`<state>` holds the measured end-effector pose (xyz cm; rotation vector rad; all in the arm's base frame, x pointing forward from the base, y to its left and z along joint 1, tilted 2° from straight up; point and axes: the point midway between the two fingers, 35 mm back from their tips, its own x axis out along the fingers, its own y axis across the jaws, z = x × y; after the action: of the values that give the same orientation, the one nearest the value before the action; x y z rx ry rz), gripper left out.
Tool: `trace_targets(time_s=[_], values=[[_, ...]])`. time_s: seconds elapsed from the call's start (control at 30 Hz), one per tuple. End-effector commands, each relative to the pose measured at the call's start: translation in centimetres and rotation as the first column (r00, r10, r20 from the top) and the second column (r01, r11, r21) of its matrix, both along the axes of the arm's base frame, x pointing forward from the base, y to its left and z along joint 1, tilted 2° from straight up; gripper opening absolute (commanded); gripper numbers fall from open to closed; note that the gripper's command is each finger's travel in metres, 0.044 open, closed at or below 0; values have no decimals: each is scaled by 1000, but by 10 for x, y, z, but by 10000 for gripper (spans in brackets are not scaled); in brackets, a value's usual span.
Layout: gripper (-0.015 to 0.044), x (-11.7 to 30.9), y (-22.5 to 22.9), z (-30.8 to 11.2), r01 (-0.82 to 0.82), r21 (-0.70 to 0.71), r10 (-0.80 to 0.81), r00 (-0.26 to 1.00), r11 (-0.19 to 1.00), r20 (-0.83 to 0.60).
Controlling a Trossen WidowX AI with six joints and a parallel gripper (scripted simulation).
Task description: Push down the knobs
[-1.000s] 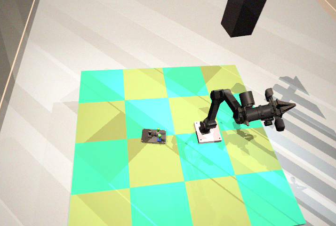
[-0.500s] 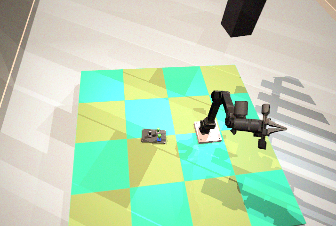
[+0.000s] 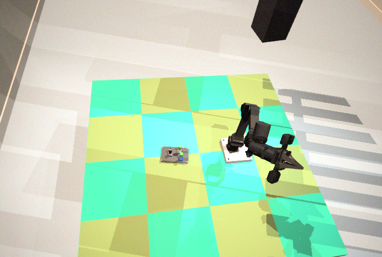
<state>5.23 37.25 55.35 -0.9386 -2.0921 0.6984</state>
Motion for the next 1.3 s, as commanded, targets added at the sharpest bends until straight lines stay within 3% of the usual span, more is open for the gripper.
trace_targets(time_s=[0.0, 0.53, 0.8, 1.27], values=[[0, 31, 7, -14, 75, -70, -80, 995, 995, -65], [0, 167, 9, -86, 355, -401, -473, 845, 845, -250], [0, 212, -10, -119, 391, -512, -585, 755, 765, -297], [0, 301, -72, -193, 418, -750, -837, 440, 512, -326]])
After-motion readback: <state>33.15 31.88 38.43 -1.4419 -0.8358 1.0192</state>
